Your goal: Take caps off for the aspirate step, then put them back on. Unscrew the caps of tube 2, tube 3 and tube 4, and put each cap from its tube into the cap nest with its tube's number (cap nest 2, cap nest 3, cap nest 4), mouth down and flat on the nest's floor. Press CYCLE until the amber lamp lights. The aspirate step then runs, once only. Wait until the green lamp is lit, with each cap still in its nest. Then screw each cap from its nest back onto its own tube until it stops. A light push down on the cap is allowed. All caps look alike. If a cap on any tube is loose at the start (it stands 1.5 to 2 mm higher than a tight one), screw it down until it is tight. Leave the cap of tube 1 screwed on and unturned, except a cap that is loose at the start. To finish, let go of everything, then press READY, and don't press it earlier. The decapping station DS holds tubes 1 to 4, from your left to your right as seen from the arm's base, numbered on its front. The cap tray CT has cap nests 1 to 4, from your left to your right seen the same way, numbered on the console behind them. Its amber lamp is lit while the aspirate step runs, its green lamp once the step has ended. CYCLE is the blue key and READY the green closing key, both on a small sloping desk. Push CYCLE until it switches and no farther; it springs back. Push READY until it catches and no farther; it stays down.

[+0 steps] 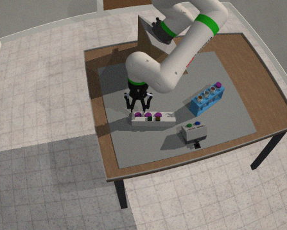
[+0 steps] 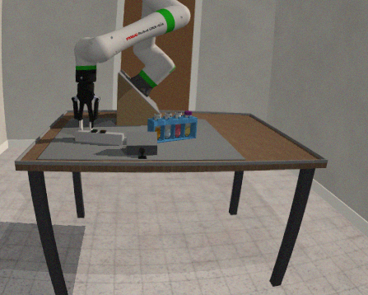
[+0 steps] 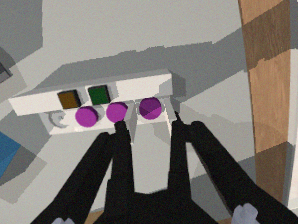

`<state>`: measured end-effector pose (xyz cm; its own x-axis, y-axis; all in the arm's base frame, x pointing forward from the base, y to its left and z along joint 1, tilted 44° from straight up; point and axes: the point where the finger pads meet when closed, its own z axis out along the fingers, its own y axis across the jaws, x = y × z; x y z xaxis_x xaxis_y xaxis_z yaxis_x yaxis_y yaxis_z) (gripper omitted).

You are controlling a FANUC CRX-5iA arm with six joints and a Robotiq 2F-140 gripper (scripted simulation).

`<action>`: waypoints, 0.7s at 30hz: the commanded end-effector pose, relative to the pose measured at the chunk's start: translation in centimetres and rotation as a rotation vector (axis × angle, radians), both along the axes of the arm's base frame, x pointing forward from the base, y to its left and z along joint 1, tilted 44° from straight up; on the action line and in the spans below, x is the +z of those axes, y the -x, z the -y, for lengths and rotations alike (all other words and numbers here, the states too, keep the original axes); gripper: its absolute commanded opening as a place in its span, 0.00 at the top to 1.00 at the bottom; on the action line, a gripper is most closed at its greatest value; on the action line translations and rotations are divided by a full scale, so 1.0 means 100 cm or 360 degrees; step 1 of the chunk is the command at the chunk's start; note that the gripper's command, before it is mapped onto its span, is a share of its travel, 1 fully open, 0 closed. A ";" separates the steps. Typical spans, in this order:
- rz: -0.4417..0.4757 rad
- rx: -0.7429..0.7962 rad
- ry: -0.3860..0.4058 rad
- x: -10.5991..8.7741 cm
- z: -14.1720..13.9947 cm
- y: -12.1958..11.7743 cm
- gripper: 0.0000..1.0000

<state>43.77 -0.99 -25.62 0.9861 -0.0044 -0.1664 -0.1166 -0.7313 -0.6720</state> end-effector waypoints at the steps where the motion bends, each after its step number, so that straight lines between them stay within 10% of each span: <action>1: 0.0000 0.0000 0.0001 0.000 0.000 0.000 0.71; 21: 0.0000 0.0000 0.0001 0.040 0.038 -0.007 0.71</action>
